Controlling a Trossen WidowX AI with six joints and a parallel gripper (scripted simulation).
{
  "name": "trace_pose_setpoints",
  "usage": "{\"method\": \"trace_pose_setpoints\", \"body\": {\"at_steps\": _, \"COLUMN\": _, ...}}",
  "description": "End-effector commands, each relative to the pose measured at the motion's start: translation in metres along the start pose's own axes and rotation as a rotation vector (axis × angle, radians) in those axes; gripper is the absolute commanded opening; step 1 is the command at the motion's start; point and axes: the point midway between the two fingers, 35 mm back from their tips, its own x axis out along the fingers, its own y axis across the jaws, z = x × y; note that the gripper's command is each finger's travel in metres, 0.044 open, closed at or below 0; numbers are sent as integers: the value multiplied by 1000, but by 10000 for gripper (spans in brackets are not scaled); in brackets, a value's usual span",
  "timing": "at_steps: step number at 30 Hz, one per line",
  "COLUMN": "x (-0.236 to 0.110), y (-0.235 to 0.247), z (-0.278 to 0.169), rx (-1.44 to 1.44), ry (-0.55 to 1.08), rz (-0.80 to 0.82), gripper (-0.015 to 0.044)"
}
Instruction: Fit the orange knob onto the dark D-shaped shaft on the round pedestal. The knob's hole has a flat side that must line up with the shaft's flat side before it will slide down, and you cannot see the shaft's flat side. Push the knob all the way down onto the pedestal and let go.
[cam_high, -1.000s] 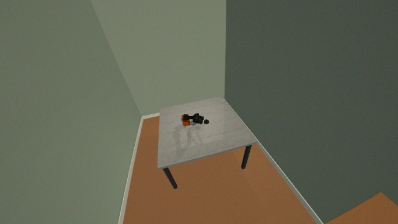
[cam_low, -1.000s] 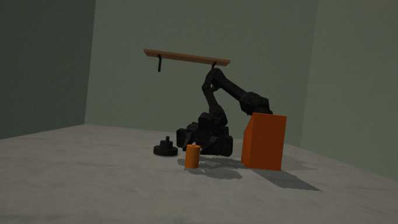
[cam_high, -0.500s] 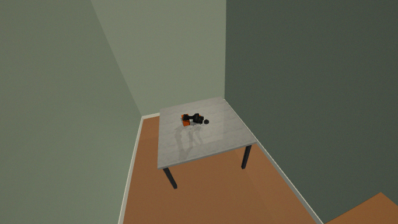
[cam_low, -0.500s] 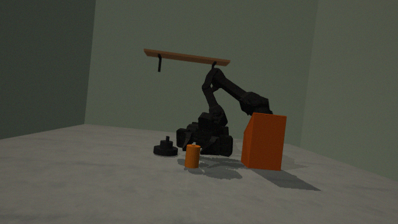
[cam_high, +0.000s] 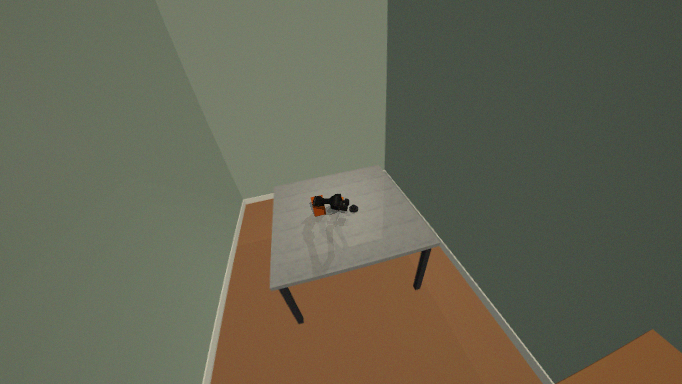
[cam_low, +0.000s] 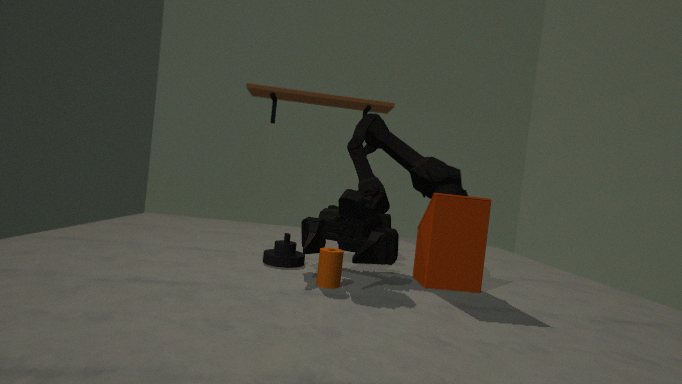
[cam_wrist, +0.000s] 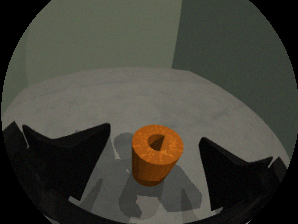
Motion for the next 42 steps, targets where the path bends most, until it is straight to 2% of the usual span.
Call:
{"method": "trace_pose_setpoints", "body": {"at_steps": 1, "x": -5, "y": -2, "z": 22, "rx": -6, "ry": 1, "rz": 4, "gripper": 440}}
{"method": "trace_pose_setpoints", "body": {"at_steps": 7, "x": -16, "y": 1, "z": 68, "rx": -5, "ry": -5, "rz": -3, "gripper": 440}}
{"method": "trace_pose_setpoints", "body": {"at_steps": 12, "x": -12, "y": 3, "z": 70, "rx": 30, "ry": 32, "rz": 31, "gripper": 440}}
{"method": "trace_pose_setpoints", "body": {"at_steps": 17, "x": 12, "y": 14, "z": 60, "rx": 211, "ry": 381, "rz": 225, "gripper": 440}}
{"method": "trace_pose_setpoints", "body": {"at_steps": 21, "x": 15, "y": 20, "z": 59, "rx": 253, "ry": 717, "rz": 273, "gripper": 440}}
{"method": "trace_pose_setpoints", "body": {"at_steps": 25, "x": 9, "y": 16, "z": 71, "rx": 189, "ry": 1044, "rz": 201, "gripper": 440}}
{"method": "trace_pose_setpoints", "body": {"at_steps": 29, "x": -1, "y": 2, "z": 99, "rx": 38, "ry": 1289, "rz": 23, "gripper": 440}}
{"method": "trace_pose_setpoints", "body": {"at_steps": 42, "x": -3, "y": 0, "z": 105, "rx": 18, "ry": 1320, "rz": -27, "gripper": 440}}
